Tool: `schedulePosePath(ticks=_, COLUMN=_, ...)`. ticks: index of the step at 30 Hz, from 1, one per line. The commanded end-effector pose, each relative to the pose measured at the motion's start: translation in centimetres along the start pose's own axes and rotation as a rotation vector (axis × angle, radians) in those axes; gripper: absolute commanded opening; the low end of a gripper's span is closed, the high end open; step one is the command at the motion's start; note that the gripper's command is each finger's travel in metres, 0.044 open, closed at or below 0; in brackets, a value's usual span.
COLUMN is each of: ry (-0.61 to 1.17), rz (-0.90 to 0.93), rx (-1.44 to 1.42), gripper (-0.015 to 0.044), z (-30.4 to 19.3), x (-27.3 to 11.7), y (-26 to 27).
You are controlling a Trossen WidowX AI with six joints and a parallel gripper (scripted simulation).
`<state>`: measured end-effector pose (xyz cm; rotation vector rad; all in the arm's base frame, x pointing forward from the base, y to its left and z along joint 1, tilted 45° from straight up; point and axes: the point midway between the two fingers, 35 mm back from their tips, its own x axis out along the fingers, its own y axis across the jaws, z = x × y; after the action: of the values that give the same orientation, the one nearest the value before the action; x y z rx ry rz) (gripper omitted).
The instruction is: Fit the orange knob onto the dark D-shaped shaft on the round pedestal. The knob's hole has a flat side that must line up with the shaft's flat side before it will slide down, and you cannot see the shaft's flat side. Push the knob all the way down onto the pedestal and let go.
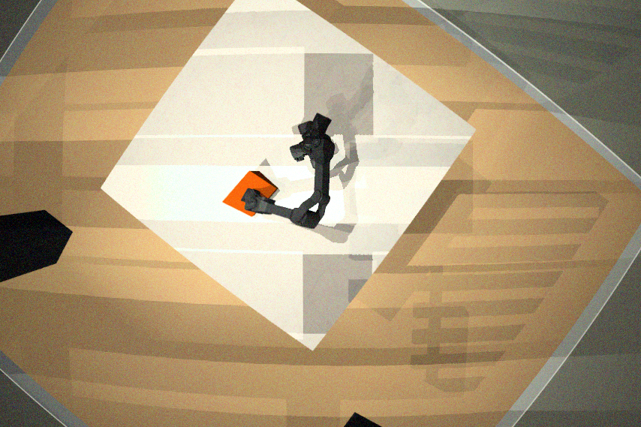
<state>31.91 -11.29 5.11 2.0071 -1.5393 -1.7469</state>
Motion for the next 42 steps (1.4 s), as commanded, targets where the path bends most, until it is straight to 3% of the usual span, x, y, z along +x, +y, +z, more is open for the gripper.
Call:
schedulePosePath(ticks=1, ry=0.004, rz=0.002, rx=-0.001, gripper=0.0, z=-0.09, x=0.02, y=0.05)
schedulePosePath(ticks=20, ry=0.003, rz=0.001, rx=-0.001, gripper=0.0, z=-0.09, x=-0.43, y=0.09)
schedulePosePath(ticks=28, ry=0.003, rz=0.002, rx=-0.211, gripper=0.0, z=-0.04, x=-0.33, y=-0.06)
schedulePosePath(ticks=42, ry=0.003, rz=0.002, rx=-0.211, gripper=0.0, z=-0.07, x=0.04, y=0.01)
